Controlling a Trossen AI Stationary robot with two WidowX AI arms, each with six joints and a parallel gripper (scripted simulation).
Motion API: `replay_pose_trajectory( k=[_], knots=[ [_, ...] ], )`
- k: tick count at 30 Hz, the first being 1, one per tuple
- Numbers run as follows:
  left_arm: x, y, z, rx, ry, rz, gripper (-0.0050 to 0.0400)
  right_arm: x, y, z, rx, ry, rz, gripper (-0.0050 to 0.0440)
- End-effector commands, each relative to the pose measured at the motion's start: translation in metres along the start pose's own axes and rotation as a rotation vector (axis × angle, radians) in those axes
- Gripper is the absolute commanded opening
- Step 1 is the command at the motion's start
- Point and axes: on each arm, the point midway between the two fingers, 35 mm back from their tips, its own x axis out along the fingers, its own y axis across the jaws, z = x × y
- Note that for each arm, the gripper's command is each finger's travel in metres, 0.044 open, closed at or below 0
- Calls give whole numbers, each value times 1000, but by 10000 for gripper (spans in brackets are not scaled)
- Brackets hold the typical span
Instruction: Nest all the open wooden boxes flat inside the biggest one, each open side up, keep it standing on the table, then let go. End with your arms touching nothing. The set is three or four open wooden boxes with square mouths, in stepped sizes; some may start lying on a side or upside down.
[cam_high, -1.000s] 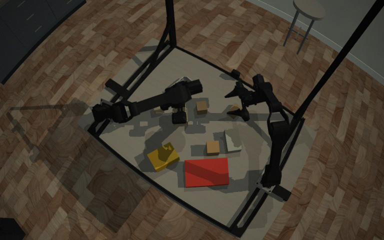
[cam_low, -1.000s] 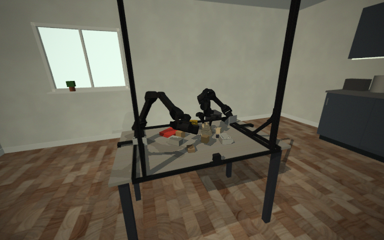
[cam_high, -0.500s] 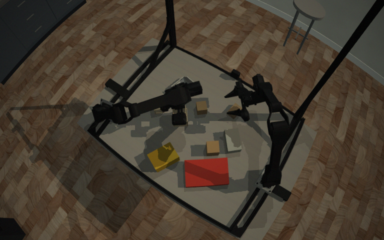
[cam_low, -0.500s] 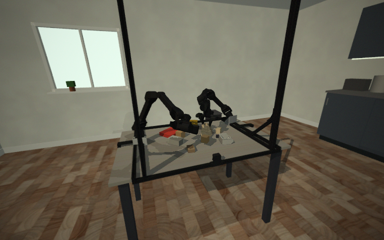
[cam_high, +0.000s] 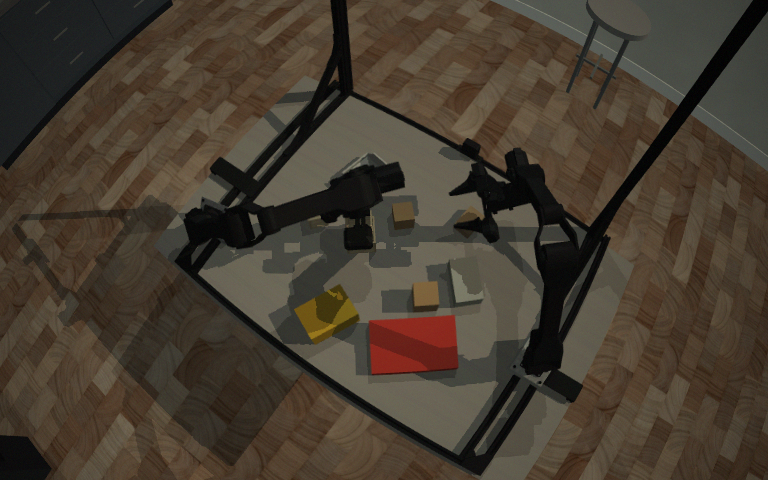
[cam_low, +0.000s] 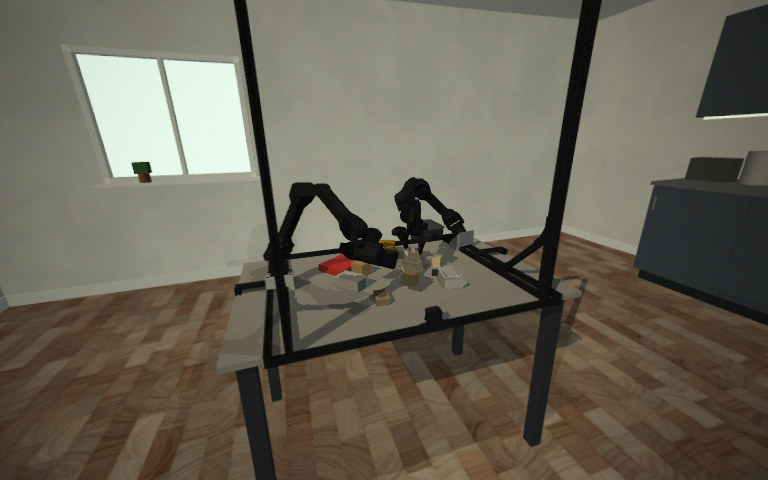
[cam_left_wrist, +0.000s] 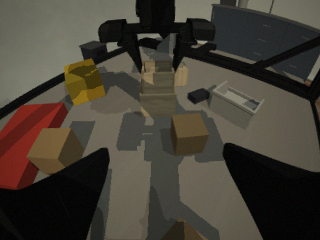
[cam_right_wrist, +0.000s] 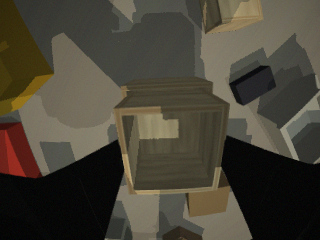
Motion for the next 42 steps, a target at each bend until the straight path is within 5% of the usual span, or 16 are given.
replay_pose_trajectory(
  k=[1,42],
  knots=[
    [0,0,0,-3,-3,0,400,2,-1,0,-5,-2,4,0],
    [0,0,0,-3,-3,0,400,15,1,1,-5,-2,4,0]
  ],
)
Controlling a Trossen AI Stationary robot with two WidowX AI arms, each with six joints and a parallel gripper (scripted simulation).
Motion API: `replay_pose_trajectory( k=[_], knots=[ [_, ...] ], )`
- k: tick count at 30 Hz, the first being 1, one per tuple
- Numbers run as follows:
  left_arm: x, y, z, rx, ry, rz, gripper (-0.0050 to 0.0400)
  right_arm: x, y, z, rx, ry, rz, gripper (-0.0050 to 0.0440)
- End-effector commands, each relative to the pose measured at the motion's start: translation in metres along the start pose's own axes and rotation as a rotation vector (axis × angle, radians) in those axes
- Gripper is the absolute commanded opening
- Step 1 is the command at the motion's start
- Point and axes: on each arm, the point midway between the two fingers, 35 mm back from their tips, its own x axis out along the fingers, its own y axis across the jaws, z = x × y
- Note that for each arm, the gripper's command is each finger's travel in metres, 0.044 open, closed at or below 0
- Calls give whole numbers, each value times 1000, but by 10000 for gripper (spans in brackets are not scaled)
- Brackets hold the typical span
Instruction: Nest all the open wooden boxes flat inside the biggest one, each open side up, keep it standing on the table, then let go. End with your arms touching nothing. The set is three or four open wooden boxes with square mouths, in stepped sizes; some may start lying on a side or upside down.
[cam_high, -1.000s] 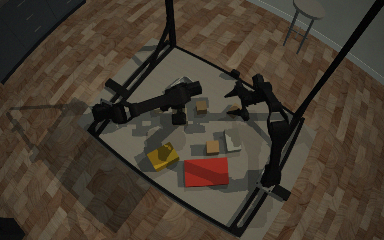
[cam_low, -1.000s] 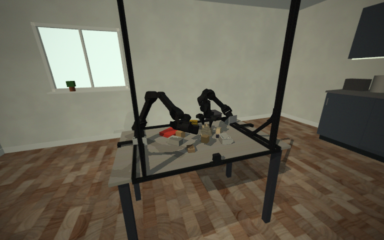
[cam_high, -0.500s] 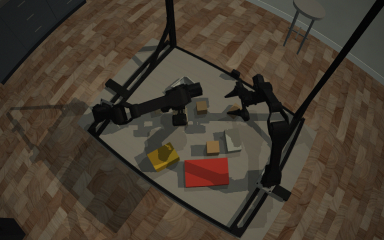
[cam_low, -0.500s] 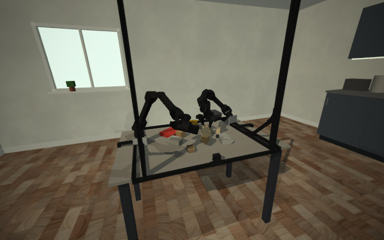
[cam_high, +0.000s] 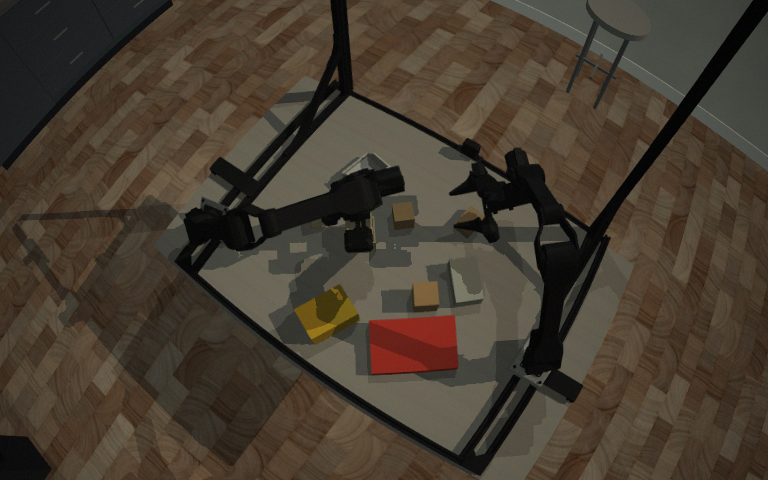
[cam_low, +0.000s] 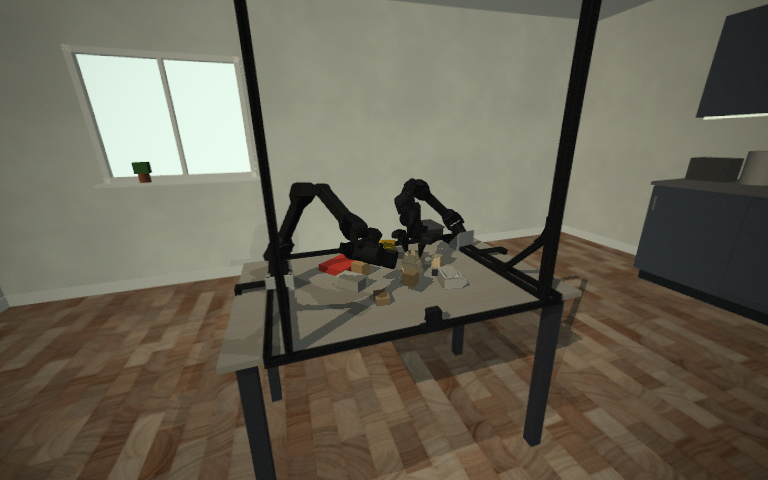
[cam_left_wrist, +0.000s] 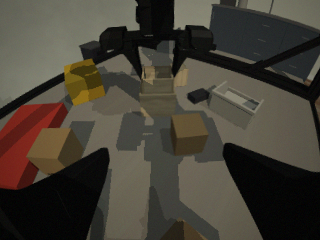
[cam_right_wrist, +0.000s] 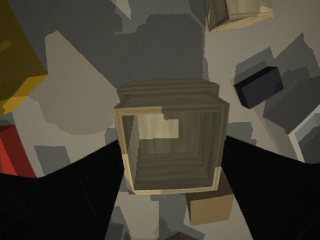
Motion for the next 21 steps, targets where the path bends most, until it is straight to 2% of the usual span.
replay_pose_trajectory(
  k=[1,21],
  knots=[
    [0,0,0,-3,-3,1,400,2,1,1,-3,-2,4,0],
    [0,0,0,-3,-3,1,400,6,0,0,-3,-2,4,0]
  ],
)
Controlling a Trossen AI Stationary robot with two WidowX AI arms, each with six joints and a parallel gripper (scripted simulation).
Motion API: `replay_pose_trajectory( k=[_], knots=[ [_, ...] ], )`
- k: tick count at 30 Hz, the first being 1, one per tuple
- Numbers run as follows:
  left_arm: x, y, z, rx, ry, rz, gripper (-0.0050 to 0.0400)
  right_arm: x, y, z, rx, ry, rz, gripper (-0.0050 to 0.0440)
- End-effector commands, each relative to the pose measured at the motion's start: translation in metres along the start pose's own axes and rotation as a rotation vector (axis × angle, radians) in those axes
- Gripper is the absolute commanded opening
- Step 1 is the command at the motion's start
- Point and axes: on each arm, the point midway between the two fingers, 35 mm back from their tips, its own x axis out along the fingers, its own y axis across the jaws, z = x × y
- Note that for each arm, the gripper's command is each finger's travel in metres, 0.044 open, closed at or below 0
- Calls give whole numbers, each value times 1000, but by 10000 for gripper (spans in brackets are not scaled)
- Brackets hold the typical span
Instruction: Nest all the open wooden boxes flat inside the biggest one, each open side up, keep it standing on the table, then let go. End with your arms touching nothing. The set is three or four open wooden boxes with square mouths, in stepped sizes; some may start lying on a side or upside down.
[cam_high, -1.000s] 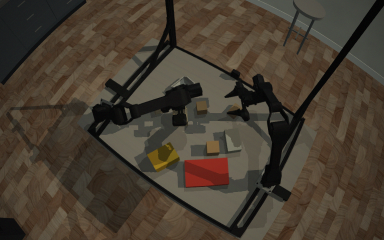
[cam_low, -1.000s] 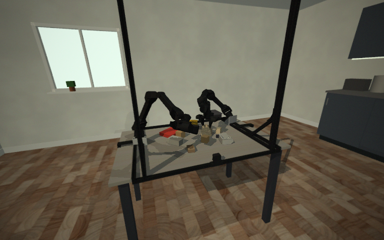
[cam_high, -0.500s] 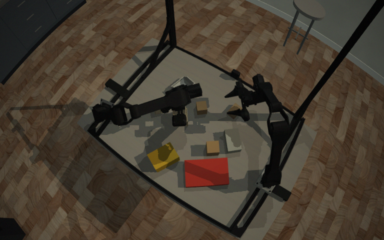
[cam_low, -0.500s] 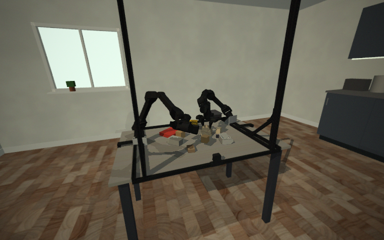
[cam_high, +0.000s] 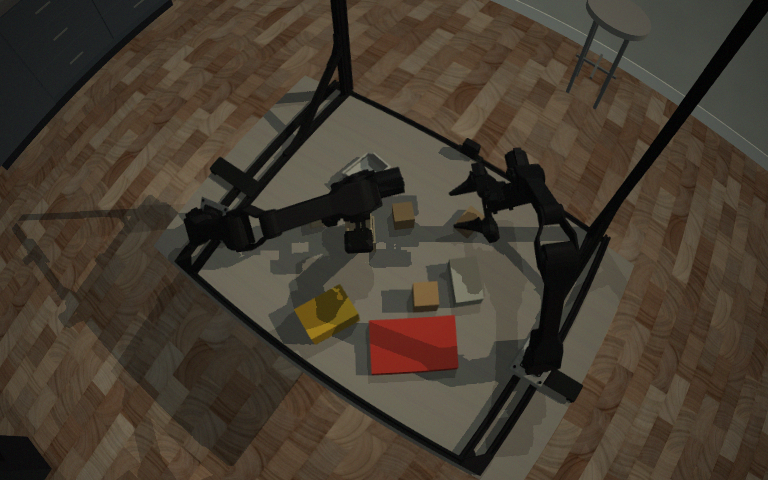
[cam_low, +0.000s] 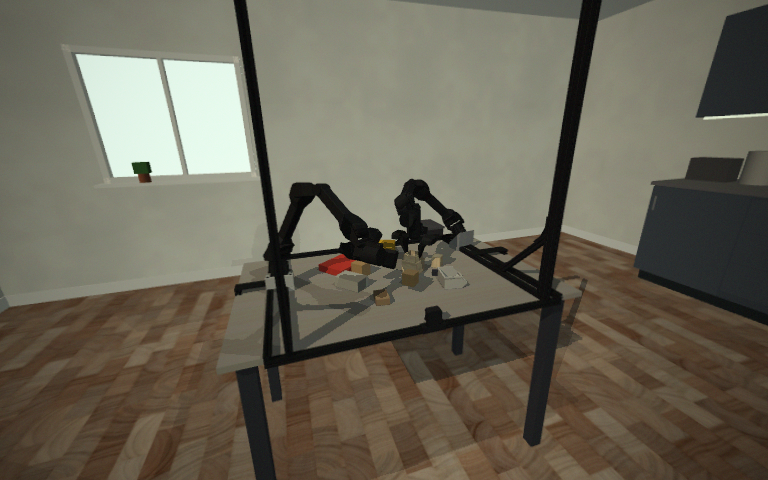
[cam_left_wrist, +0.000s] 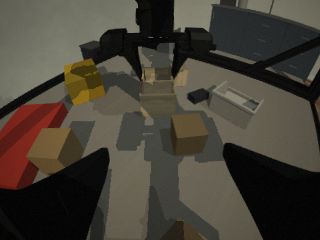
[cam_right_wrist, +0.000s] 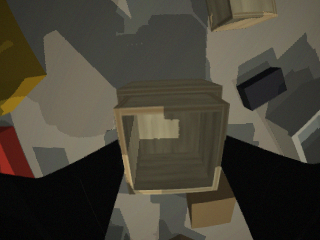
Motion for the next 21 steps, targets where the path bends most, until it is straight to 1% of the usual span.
replay_pose_trajectory(
  k=[1,21],
  knots=[
    [0,0,0,-2,-3,1,400,2,-1,-1,-2,-1,2,0],
    [0,0,0,-2,-3,1,400,4,-1,0,-2,-1,2,0]
  ],
)
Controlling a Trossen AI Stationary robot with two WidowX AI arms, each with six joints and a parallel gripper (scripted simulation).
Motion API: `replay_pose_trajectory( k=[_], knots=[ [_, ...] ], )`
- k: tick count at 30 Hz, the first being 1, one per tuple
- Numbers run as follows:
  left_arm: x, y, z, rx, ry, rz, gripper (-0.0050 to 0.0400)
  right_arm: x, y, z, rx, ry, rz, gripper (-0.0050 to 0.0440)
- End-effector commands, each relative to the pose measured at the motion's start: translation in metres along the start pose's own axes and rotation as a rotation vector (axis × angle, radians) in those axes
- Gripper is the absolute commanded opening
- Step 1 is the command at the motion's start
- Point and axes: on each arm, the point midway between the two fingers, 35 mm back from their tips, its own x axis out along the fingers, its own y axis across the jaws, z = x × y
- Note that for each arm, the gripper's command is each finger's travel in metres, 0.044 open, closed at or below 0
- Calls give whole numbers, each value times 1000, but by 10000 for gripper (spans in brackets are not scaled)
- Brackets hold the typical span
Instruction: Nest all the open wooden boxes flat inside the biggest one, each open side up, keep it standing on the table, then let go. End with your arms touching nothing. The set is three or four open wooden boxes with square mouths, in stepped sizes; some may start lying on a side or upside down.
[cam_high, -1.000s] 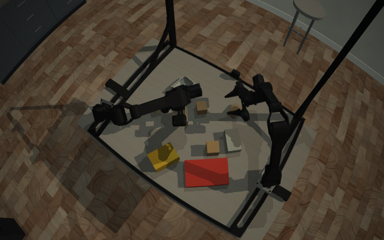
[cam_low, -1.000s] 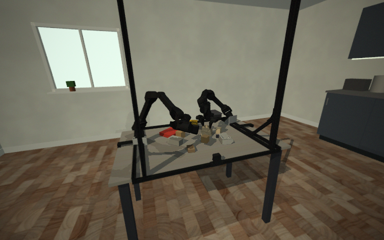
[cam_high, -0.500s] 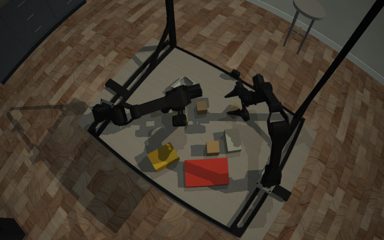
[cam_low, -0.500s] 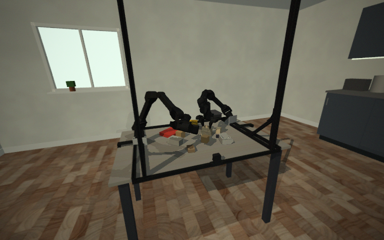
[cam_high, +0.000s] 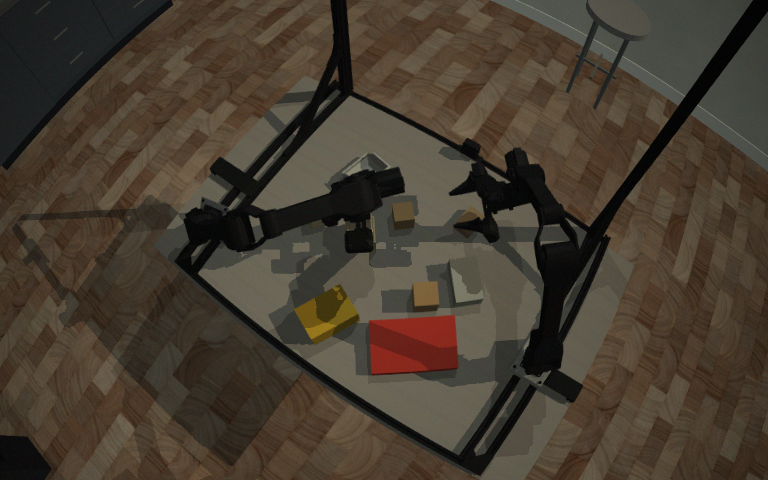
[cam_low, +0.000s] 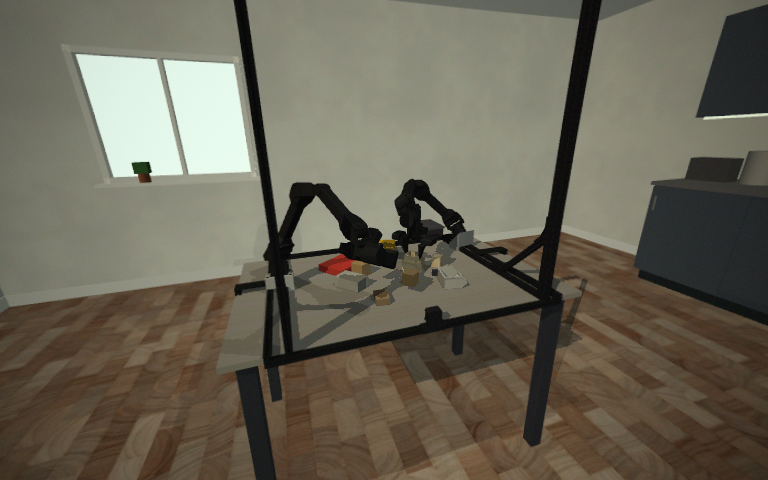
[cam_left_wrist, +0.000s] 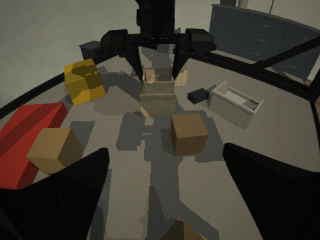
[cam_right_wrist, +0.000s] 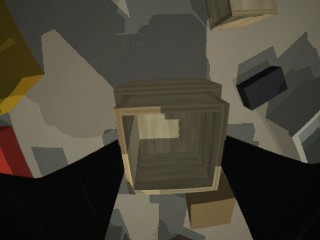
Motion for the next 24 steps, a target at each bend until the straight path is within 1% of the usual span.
replay_pose_trajectory(
  k=[1,24],
  knots=[
    [0,0,0,-2,-3,1,400,2,0,1,-2,-3,2,0],
    [0,0,0,-2,-3,1,400,7,2,1,-2,-3,2,0]
  ],
)
